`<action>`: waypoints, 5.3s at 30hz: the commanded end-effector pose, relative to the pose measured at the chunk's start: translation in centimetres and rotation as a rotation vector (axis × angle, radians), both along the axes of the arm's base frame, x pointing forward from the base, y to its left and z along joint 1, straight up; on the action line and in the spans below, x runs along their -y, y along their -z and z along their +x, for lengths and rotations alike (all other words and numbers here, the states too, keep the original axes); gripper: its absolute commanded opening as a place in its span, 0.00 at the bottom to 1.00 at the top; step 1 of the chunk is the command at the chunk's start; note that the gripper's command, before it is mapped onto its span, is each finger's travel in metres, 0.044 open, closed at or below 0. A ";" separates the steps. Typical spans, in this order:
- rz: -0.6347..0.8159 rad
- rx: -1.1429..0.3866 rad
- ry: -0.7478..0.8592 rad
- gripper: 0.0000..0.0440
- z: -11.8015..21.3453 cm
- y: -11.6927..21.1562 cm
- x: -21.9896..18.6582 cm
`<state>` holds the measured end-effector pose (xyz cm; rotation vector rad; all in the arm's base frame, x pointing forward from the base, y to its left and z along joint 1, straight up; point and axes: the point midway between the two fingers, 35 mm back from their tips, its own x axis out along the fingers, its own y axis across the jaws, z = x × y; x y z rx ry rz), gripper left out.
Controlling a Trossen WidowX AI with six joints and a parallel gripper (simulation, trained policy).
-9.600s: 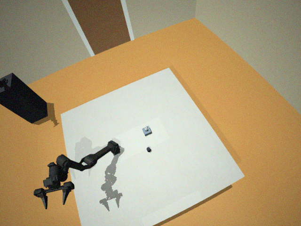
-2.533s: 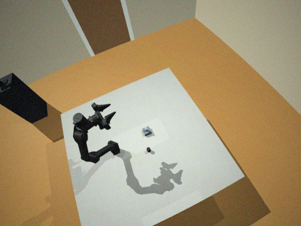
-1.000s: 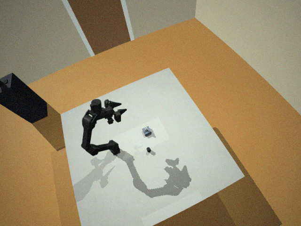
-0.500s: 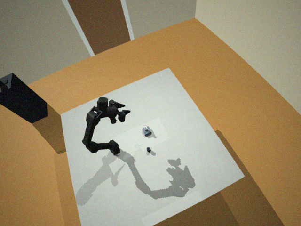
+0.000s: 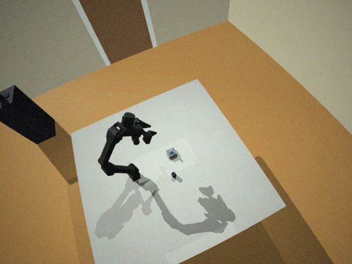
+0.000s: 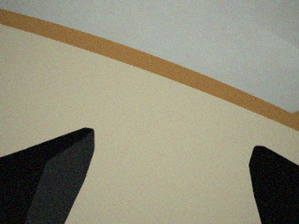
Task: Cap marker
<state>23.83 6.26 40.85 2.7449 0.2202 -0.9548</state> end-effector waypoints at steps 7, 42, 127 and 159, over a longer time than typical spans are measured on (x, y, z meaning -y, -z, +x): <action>-0.003 -0.084 0.039 0.76 1.1 1.8 0.7; 0.016 -0.353 0.190 0.75 4.5 7.5 4.8; 0.157 -0.957 0.424 0.72 5.8 22.4 17.6; 0.225 -1.116 0.407 0.68 4.0 29.7 19.1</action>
